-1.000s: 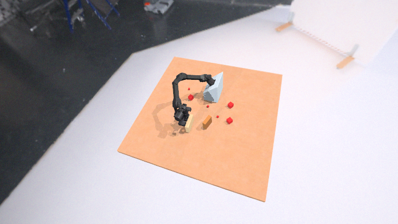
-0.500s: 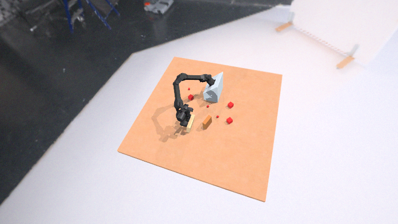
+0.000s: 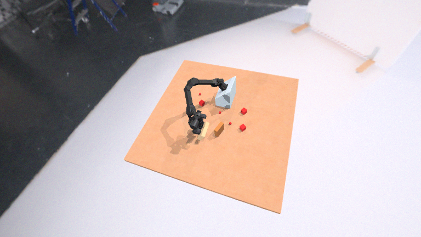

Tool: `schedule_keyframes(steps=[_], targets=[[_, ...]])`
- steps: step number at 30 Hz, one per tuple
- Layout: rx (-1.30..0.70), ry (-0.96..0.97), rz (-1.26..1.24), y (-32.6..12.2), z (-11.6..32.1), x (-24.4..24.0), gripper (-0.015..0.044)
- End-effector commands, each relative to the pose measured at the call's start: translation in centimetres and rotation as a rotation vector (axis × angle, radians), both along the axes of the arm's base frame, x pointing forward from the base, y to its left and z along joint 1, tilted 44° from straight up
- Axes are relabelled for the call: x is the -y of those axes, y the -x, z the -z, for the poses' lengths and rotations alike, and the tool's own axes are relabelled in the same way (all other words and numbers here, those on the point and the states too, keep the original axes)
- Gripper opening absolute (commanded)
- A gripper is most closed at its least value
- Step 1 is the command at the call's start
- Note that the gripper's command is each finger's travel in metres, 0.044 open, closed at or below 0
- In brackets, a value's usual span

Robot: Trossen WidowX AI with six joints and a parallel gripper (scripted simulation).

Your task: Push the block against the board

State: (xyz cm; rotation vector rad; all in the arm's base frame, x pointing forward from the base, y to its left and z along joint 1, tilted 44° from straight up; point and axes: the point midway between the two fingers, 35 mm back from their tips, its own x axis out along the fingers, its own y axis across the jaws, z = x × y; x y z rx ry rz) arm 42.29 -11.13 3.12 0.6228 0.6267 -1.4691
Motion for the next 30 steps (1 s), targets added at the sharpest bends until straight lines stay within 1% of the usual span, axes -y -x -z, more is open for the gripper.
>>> schedule_keyframes(steps=[1, 30], targets=[[-0.004, 0.000, 0.000, 0.1, 0.6, -0.4, 0.0000], [-0.003, 0.002, 0.000, -0.1, -2.3, 2.5, 0.0000]])
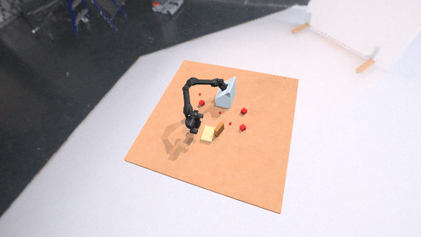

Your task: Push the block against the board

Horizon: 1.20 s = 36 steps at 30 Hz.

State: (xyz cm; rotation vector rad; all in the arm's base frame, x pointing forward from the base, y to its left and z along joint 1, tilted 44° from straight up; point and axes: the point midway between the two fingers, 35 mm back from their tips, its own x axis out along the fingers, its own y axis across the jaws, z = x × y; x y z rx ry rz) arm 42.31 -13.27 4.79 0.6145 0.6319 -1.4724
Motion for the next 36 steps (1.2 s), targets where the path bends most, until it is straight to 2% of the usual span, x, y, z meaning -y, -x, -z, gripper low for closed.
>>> schedule_keyframes(steps=[1, 7, 13, 36], targets=[[0.006, 0.000, 0.001, 0.0, -0.7, 0.5, 0.0000], [0.006, 0.000, 0.001, 0.0, -1.2, 1.0, 0.0000], [0.005, -0.002, 0.001, 0.0, -4.5, -2.8, 0.0000], [0.005, -0.002, 0.001, 0.0, -4.5, -2.8, 0.0000]])
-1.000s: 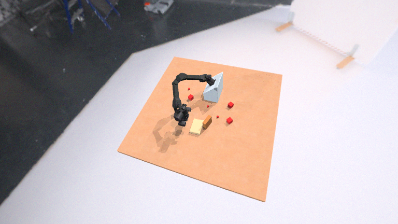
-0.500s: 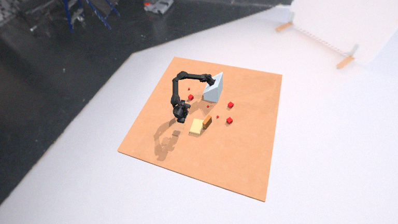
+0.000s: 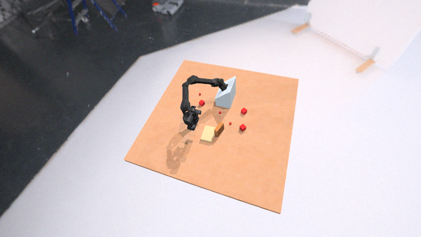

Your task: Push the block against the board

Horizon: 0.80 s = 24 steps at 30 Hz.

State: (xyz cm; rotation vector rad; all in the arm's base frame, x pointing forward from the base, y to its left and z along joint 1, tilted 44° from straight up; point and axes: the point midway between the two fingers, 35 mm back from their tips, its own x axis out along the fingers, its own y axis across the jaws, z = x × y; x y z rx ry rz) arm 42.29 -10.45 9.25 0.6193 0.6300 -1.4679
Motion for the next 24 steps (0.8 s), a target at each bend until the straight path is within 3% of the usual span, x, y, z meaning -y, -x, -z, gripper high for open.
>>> schedule_keyframes(steps=[1, 13, 24], targets=[[0.000, 0.000, 0.003, 0.0, 0.0, 0.0, 0.0000], [-0.016, 0.000, -0.014, 0.0, 0.1, -0.1, 0.0000], [-0.274, -0.007, -0.285, -0.3, 2.4, -2.5, 0.0000]])
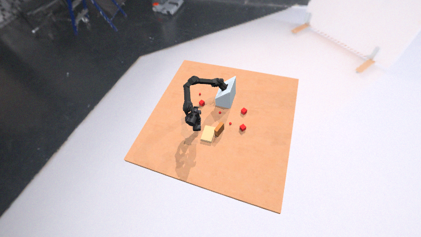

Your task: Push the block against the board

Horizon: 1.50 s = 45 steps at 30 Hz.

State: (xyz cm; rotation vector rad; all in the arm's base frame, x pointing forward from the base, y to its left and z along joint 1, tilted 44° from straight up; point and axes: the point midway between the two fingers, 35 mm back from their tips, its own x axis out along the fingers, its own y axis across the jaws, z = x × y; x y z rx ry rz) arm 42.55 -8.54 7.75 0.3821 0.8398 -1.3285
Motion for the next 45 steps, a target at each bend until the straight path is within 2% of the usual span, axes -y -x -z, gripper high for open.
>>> schedule_keyframes(steps=[1, 45], targets=[[-0.085, -0.004, -0.084, 0.0, 1.1, -0.8, 0.0000], [-1.119, 0.003, -1.182, 1.6, 9.8, -10.2, 0.0000]])
